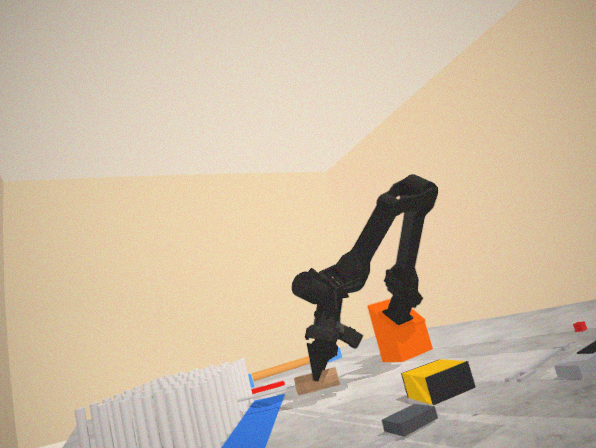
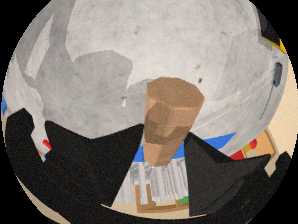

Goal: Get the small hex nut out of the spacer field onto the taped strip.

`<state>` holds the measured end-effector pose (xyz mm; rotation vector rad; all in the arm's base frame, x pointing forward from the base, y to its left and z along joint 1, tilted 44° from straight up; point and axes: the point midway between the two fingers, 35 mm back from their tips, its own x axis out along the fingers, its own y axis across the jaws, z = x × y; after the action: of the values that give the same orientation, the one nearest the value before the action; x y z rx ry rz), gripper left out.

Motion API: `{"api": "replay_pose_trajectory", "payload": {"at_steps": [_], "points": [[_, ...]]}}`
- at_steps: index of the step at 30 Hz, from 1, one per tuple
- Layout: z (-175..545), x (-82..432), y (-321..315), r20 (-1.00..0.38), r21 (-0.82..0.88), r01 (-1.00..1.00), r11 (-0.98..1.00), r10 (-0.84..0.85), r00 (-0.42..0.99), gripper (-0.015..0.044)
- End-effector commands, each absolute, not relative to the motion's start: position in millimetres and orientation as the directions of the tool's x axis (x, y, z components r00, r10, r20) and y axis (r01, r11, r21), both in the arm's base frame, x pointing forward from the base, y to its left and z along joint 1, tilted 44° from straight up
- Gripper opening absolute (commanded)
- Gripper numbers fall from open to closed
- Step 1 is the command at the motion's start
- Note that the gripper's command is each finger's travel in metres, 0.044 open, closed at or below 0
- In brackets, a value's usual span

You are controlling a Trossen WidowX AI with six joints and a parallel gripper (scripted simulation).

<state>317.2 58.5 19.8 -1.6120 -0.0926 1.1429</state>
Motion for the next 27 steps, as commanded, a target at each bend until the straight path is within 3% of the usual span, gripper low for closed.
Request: {"api": "replay_pose_trajectory", "payload": {"at_steps": [1,27], "points": [[21.7,322.4,55.9,-0.608,-0.792,-0.464,-0.396,0.582,0.541,0.0],[17.3,335.5,49.6,-0.607,-0.792,-0.464,-0.396,0.581,0.541,0.0]]}}
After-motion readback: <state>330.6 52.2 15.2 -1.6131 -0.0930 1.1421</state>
